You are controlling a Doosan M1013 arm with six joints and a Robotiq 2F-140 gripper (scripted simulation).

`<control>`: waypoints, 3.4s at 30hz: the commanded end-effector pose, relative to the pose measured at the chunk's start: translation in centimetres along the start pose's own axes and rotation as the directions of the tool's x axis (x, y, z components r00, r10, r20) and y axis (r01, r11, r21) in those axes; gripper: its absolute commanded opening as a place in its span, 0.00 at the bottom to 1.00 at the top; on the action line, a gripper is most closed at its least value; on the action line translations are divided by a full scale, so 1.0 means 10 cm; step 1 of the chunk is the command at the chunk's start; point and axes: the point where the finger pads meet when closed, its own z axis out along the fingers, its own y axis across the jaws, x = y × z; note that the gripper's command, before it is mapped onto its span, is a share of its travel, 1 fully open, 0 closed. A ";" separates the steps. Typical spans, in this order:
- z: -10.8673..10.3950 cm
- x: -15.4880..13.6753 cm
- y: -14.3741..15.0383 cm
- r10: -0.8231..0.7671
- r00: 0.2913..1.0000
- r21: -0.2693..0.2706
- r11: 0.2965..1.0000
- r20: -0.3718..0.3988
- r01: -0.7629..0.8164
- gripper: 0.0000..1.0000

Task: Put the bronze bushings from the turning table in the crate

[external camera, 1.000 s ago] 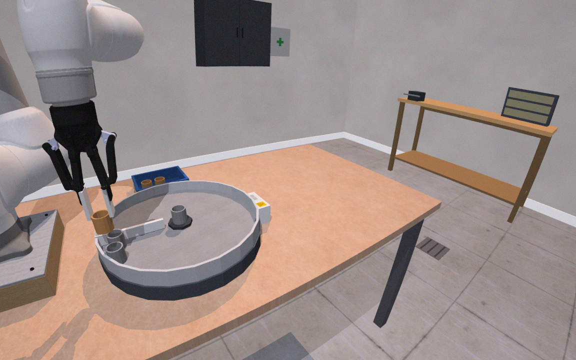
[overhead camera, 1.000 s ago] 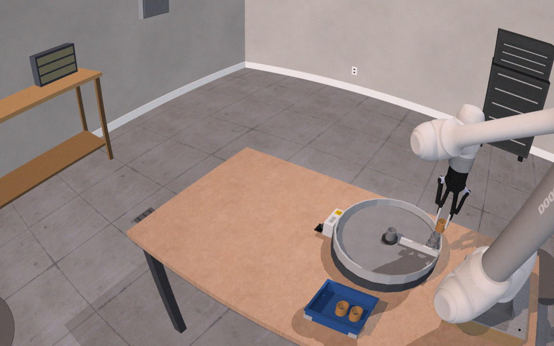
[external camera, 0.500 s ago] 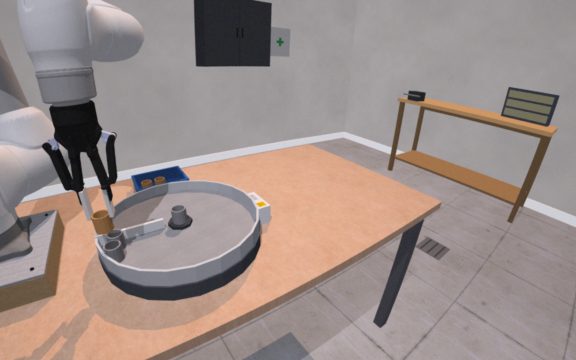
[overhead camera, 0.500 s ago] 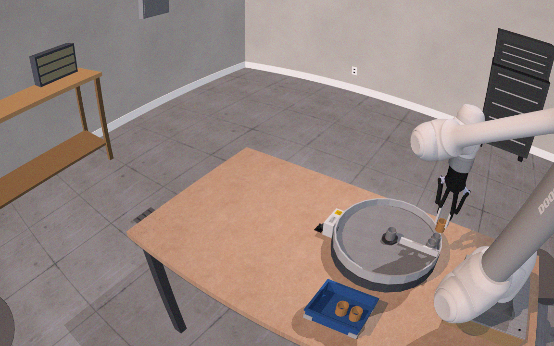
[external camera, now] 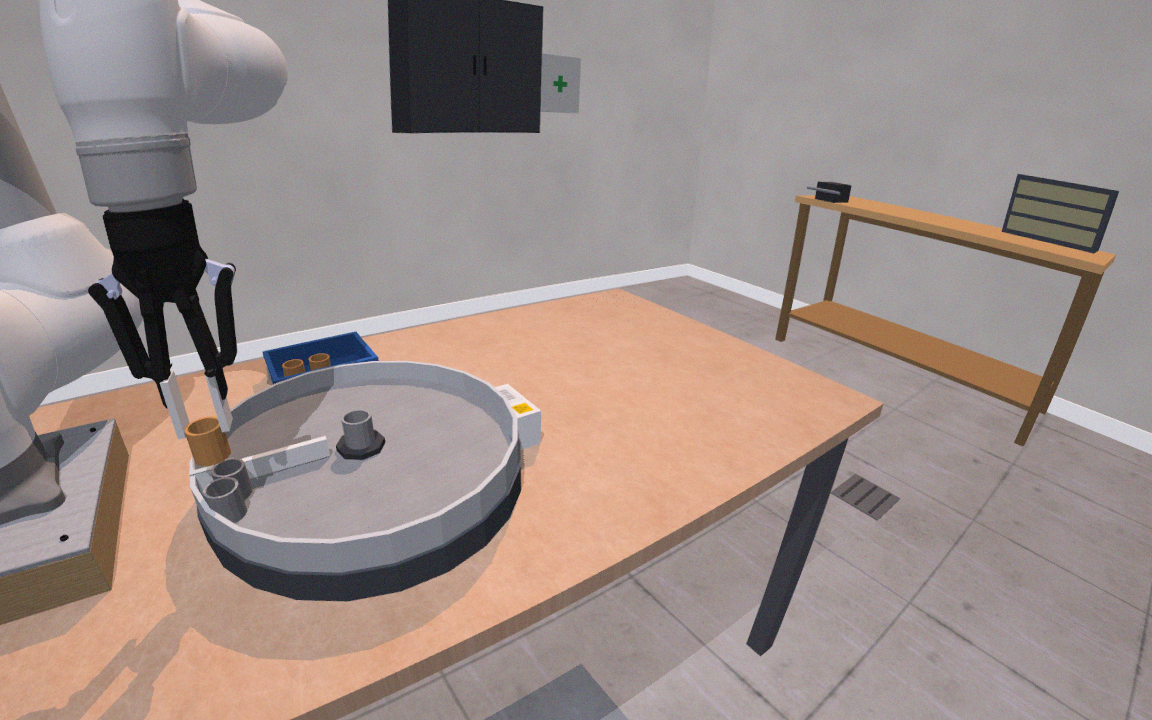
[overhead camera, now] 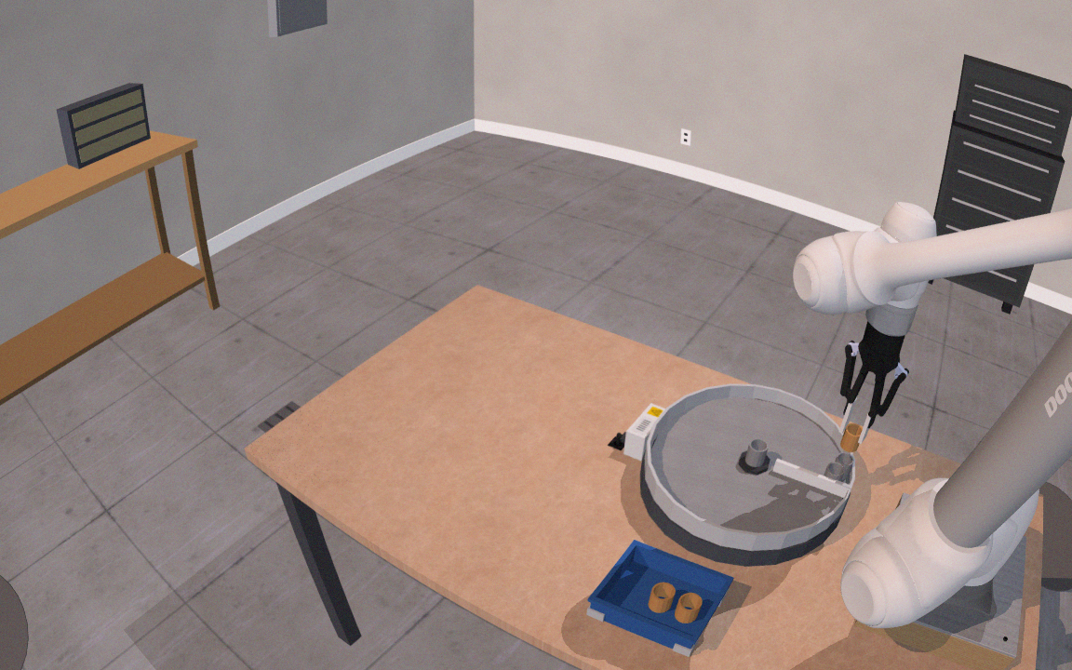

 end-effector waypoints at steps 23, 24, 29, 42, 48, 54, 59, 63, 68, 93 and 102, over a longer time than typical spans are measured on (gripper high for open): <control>0.01 -1.26 -0.43 0.000 1.000 0.000 1.000 0.000 0.000 0.00; 0.01 -1.35 -0.46 0.000 1.000 0.000 1.000 0.000 0.000 0.00; 0.01 -1.67 -0.57 0.000 1.000 0.000 1.000 0.000 0.000 0.00; 0.01 -2.78 -0.96 0.000 1.000 0.000 1.000 0.000 0.000 0.00; 0.02 -3.17 -1.09 0.000 1.000 0.000 1.000 0.000 0.000 0.00; 0.02 -3.79 -1.30 0.000 1.000 0.000 1.000 0.000 0.000 0.00; 0.02 -4.18 -1.44 0.000 1.000 0.000 1.000 0.000 0.000 0.00; 0.02 -4.32 -1.49 0.000 1.000 0.000 1.000 0.000 0.000 0.00; 0.02 -4.40 -1.51 0.000 1.000 0.000 1.000 0.000 0.000 0.00; 0.02 -4.41 -1.52 0.000 1.000 0.000 1.000 0.000 0.000 0.00; 0.02 -4.41 -1.52 0.000 1.000 0.000 1.000 0.000 0.000 0.00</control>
